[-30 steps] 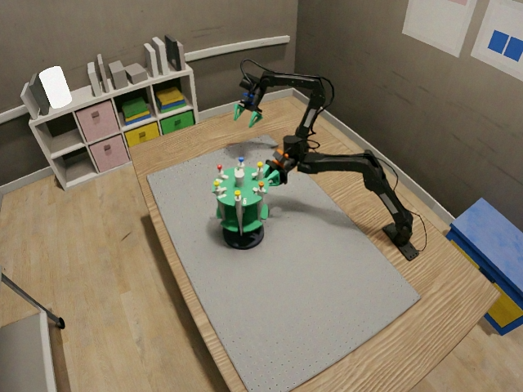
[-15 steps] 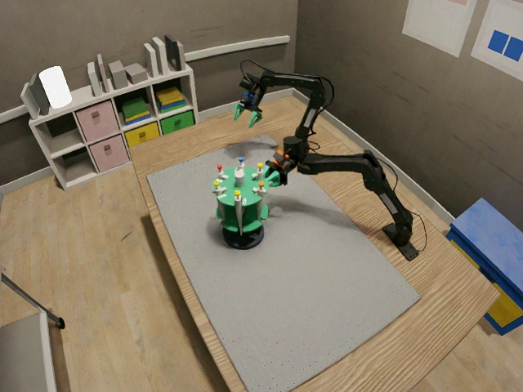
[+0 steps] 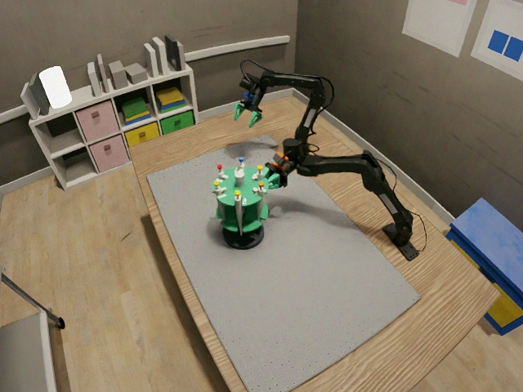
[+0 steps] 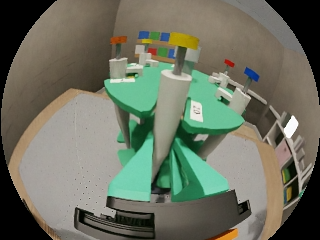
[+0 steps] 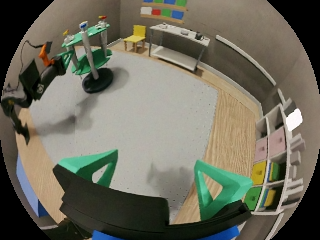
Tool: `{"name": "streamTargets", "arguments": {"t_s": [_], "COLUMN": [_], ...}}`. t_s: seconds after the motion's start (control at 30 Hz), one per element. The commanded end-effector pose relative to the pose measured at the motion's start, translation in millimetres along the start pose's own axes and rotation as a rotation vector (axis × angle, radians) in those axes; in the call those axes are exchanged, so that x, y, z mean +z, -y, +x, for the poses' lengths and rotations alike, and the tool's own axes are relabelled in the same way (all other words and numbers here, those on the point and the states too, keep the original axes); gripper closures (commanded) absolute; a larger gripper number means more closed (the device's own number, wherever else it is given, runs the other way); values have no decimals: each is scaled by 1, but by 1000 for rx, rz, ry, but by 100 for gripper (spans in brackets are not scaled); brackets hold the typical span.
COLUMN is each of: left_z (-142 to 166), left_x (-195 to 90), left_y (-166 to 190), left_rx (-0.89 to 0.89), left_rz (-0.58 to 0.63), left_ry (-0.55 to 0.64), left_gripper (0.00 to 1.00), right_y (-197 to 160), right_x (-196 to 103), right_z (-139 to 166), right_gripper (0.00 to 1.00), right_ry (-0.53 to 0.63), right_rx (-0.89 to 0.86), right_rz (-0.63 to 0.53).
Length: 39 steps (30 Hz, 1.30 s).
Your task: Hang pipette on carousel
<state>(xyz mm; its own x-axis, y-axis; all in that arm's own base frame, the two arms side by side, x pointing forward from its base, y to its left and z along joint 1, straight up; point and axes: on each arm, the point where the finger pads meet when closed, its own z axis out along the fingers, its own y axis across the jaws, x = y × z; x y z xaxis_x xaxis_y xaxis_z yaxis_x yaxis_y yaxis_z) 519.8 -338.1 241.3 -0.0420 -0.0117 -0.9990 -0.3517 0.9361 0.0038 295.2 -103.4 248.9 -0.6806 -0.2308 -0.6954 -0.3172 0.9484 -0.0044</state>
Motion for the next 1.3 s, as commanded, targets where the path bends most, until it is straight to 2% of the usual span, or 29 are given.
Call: {"name": "streamTargets", "arguments": {"t_s": [0.0,0.1,0.2,0.3,0.33,0.5,0.8,0.83,1.27], "left_z": [-23,-12,-19,-6,1,-21,-21,-11,-12], "left_x": [-5,-5,-5,-4,-4,-5,-5,-10,-33], "left_y": [-2,-3,-1,-2,-1,-2,-2,-2,-2], "left_rx": [-74,-53,-71,-45,-36,-82,-82,-59,-69], "left_rz": [-6,-6,-6,-6,-7,-3,-1,-1,-1], "left_ry": [29,22,28,19,15,32,32,23,23], "left_gripper": [88,88,88,88,50,50,50,50,50], "right_y": [4,4,4,4,4,4,4,4,4], "right_x": [-1,-1,-1,-1,-1,-1,-1,-1,-1], "right_z": [-5,-5,-5,-5,-5,-5,-5,-5,-5], "right_gripper": [0,0,0,0,0,0,0,0,0], "right_ry": [23,23,23,23,23,23,23,23,23], "right_rx": [-8,-8,-8,-8,-8,-8,-8,-8,-8], "right_rz": [-2,-2,-2,-2,-2,-2,-2,-2,-2]}}
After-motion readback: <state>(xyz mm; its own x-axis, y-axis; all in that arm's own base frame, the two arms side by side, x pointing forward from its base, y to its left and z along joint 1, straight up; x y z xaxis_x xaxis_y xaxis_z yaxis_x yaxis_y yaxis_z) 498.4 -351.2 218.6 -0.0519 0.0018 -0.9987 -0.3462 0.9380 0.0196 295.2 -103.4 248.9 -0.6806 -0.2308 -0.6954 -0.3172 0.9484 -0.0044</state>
